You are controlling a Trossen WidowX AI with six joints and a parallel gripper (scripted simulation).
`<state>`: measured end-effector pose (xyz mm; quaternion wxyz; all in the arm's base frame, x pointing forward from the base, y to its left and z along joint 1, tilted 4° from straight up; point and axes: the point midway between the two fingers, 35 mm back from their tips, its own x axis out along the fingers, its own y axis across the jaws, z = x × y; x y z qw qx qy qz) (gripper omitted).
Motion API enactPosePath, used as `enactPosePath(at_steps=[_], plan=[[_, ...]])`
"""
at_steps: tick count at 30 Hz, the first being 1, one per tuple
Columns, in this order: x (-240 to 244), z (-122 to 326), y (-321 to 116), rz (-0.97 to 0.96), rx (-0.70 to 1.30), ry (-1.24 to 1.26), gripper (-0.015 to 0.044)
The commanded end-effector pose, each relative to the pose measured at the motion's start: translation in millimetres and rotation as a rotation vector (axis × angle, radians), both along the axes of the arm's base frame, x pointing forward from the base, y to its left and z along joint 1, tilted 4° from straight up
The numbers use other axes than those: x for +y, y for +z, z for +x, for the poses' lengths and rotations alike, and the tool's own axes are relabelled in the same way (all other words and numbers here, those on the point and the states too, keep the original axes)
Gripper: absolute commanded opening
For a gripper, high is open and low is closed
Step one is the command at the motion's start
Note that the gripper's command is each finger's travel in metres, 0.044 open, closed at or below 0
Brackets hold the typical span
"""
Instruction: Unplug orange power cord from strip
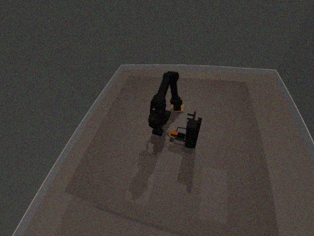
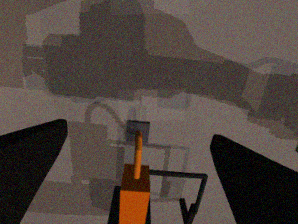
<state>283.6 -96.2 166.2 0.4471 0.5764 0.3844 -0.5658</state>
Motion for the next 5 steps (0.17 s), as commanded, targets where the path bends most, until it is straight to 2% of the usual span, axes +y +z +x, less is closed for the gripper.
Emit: enactPosePath(at_steps=[1,5], plan=[[0.6,-0.1,0.5,0.004,-0.001,0.004,0.0440],[0.6,-0.1,0.5,0.004,-0.001,0.004,0.0440]])
